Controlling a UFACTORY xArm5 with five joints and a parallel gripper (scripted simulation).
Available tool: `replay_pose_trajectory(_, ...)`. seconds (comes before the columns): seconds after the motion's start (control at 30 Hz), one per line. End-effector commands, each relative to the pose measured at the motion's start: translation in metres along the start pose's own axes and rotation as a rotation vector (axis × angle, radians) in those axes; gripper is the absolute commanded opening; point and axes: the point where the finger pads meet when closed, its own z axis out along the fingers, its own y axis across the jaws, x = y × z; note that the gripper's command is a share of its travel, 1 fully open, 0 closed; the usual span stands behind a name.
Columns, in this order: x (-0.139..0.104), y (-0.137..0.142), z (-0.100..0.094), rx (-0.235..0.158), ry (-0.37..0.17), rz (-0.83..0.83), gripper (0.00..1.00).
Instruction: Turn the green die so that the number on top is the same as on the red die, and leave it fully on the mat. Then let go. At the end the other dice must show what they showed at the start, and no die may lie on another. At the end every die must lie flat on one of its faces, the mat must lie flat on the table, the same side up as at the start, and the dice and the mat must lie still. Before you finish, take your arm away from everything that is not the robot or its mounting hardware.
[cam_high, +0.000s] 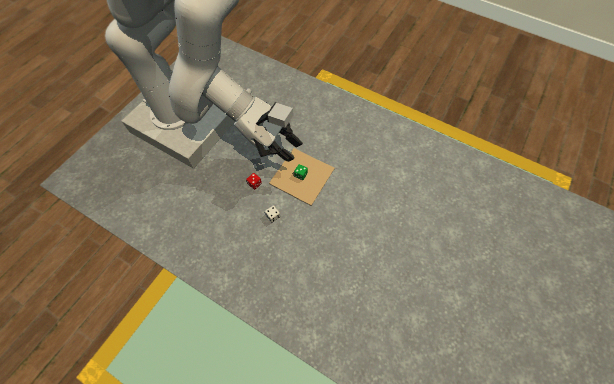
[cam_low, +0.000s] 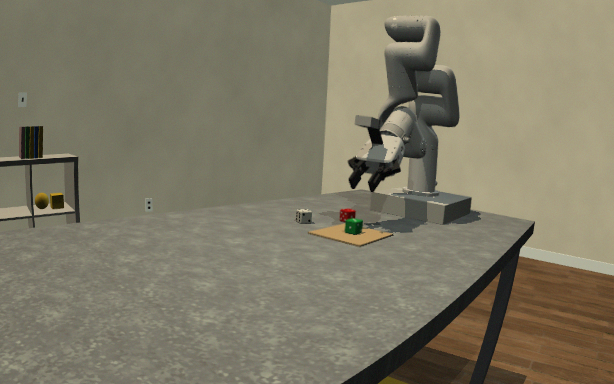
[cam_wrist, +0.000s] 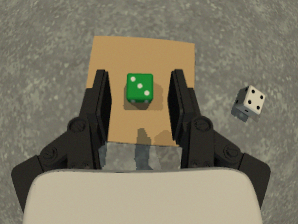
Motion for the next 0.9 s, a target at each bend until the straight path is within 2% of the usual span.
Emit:
replay_pose_trajectory(0.0,0.004,0.000,0.003,0.000,-0.057,0.000,0.47)
replay_pose_trajectory(0.2,0.009,0.000,0.006,0.000,-0.207,0.000,0.47)
replay_pose_trajectory(0.27,0.009,0.000,0.006,0.000,-0.207,0.000,0.47)
replay_pose_trajectory(0.37,0.013,0.000,0.009,0.000,-0.303,0.000,0.47)
replay_pose_trajectory(0.53,0.018,0.000,0.010,-0.001,-0.380,0.000,0.47)
replay_pose_trajectory(0.77,0.025,-0.001,0.014,-0.001,-0.527,0.000,0.47)
replay_pose_trajectory(0.83,0.025,-0.001,0.014,-0.001,-0.527,0.000,0.47)
replay_pose_trajectory(0.87,0.026,-0.001,0.014,-0.001,-0.544,0.000,0.47)
